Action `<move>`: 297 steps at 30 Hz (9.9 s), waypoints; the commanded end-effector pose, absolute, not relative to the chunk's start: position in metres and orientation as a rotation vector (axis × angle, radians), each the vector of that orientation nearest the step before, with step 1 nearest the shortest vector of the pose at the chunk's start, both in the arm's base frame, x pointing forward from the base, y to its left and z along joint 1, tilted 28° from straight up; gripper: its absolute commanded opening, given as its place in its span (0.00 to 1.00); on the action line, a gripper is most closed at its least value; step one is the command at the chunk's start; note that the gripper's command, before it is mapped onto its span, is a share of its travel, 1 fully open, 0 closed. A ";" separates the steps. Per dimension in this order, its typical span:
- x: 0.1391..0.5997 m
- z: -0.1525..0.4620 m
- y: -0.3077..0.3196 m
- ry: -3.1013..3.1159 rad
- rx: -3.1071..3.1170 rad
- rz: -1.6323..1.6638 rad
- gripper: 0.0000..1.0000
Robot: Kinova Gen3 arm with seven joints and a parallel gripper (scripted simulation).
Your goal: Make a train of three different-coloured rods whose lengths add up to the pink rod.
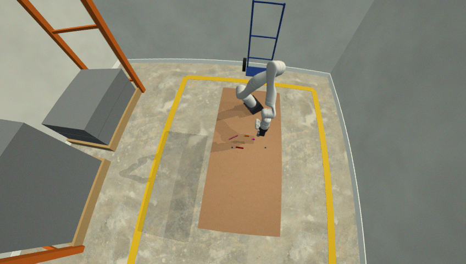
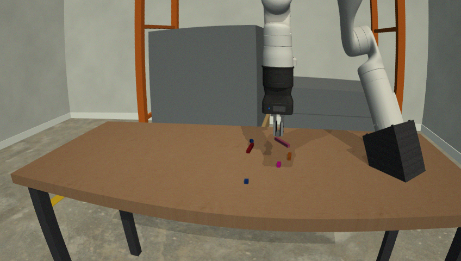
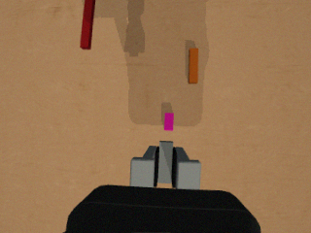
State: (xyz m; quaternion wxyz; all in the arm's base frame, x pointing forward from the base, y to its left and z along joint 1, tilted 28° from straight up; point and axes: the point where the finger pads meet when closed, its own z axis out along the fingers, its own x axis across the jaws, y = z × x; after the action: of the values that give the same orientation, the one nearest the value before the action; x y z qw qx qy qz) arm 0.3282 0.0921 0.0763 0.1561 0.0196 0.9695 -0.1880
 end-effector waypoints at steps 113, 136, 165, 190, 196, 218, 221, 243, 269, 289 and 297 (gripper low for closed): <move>0.352 -0.001 0.058 2.779 0.060 -0.543 0.24; 0.355 -0.011 0.054 2.779 0.060 -0.543 0.24; 0.355 -0.011 0.054 2.779 0.060 -0.543 0.24; 0.355 -0.011 0.054 2.779 0.060 -0.543 0.54; 0.355 -0.010 0.054 2.779 0.060 -0.543 0.54; 0.337 0.044 0.077 2.779 0.060 -0.543 0.54; 0.334 0.054 0.081 2.779 0.060 -0.543 0.54; 0.329 0.069 0.088 2.779 0.060 -0.543 1.00; 0.305 0.076 0.002 2.782 0.039 -0.542 1.00; 0.301 0.078 -0.007 2.782 0.036 -0.548 0.54; 0.301 0.078 -0.007 2.782 0.036 -0.548 0.54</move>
State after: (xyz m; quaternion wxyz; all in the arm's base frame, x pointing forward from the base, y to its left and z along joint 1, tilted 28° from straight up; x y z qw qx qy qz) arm 0.3010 -0.0071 0.0774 0.1522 0.0126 0.9696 -0.1913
